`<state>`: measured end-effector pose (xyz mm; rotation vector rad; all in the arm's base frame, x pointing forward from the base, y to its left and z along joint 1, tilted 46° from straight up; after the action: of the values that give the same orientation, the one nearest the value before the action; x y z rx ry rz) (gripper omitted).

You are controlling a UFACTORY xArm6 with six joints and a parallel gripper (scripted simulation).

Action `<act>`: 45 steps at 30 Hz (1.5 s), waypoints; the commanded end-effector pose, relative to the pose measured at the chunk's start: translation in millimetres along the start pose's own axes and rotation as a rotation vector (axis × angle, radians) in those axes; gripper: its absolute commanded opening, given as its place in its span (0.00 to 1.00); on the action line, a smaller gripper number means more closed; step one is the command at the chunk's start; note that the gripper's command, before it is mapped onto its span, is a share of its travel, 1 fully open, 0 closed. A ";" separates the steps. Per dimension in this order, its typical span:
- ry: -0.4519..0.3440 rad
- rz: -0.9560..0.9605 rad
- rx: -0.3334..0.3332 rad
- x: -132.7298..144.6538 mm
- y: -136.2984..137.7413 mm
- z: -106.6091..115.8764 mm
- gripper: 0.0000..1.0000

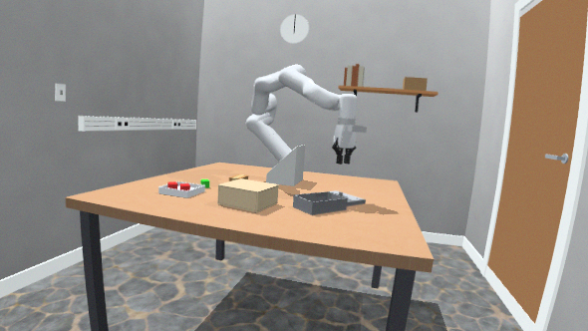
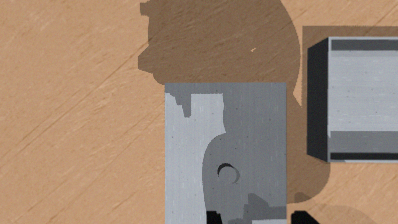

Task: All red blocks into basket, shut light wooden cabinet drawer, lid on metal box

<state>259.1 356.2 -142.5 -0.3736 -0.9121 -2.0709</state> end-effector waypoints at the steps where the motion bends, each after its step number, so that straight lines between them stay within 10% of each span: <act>1: 0.005 -0.001 -0.001 -0.9 0.3 2.4 0.44; 45: 0.005 -0.001 0.000 -2.0 0.1 -39.9 0.44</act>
<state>260.8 331.6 -166.7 -0.3763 -0.9139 -2.0700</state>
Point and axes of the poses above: the point where the finger pads meet when closed, its own z axis back along the fingers, its own y axis across the jaws, x = y × z, the point moved 9 cm from there along z, back along the fingers, and after that the axes turned 1 degree about -z, right-handed, at the moved point
